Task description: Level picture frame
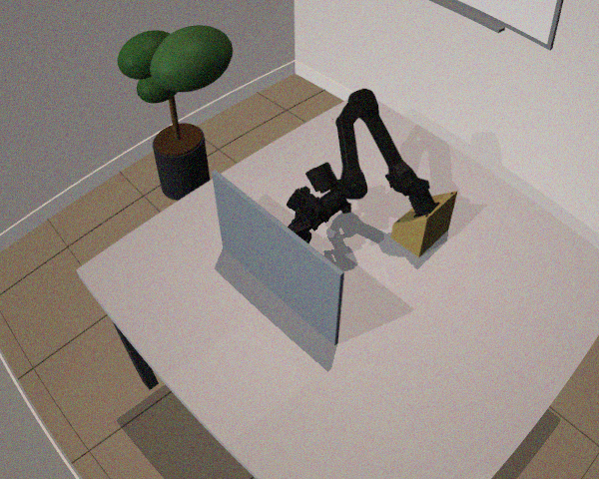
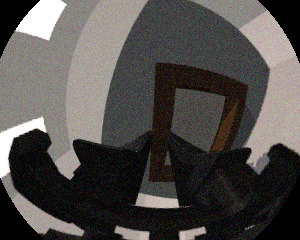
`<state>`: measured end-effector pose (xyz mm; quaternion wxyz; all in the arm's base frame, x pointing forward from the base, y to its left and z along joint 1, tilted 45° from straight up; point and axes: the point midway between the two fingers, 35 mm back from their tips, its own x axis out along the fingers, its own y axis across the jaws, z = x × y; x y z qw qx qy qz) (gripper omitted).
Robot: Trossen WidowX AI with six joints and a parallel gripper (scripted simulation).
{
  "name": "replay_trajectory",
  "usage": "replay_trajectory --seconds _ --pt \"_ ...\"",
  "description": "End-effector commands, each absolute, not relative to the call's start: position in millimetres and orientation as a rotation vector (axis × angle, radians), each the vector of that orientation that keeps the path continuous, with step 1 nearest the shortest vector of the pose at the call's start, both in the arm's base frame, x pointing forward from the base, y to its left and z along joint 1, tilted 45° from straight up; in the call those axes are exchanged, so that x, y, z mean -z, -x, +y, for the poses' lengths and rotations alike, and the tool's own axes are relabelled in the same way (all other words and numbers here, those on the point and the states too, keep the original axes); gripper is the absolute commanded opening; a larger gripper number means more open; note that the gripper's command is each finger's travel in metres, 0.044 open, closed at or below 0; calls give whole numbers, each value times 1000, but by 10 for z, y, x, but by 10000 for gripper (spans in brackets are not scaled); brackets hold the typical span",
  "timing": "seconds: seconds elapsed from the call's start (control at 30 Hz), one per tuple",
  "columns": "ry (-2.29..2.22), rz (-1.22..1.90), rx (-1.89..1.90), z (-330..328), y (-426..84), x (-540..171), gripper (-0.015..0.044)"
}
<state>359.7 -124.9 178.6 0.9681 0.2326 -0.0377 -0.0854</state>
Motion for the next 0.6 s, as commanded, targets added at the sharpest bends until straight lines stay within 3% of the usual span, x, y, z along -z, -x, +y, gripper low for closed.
replay_trajectory --seconds 0.0,0.57 --pt "-469 -79 179 -1256 -3596 -1790 0" --pt "-469 -79 179 -1206 -3605 -1808 0"
